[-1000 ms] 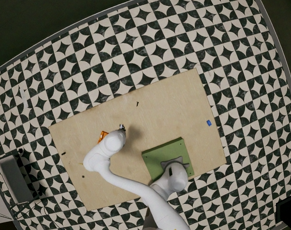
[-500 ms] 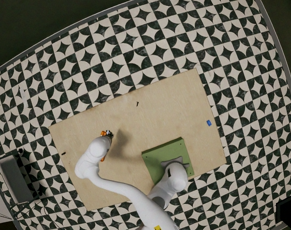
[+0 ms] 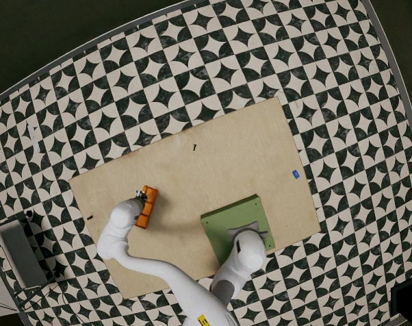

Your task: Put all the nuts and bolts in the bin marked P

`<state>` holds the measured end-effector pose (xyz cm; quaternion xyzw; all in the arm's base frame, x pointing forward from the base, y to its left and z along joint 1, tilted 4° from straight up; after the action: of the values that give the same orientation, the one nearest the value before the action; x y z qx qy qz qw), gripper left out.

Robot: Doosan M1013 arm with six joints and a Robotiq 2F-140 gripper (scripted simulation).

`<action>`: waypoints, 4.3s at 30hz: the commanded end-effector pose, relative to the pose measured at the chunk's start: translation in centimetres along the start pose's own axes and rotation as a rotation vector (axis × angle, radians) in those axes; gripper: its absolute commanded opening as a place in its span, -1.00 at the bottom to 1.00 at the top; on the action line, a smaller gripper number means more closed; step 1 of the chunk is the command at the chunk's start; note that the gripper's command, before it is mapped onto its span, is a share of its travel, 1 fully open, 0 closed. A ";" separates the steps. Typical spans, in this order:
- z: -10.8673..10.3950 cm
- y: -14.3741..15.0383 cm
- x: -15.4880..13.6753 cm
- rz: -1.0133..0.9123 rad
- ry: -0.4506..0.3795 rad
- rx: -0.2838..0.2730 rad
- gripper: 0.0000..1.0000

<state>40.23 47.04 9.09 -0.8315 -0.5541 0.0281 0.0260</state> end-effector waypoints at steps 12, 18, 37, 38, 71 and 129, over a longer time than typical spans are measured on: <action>2.6 0.0 0.2 0.000 0.001 0.000 -0.70; 4.2 0.0 0.2 0.000 0.001 0.000 -0.70; 5.9 0.0 0.2 0.000 0.001 0.000 -0.70; 5.9 0.0 0.2 0.000 0.001 0.000 -0.70; 5.9 0.0 0.2 0.000 0.001 0.000 -0.70; 0.0 -8.3 1.9 0.000 0.001 0.000 -0.70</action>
<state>34.00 51.42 9.58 -0.8315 -0.5541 0.0282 0.0261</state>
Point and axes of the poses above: the point where the finger pads meet when closed, its own z axis out along the fingers, its own y axis across the jaws, x = y × z, the point moved 8 cm from there along -z, back along the fingers, and after that the axes turned 3 degrees about z, right-handed, at the moved point
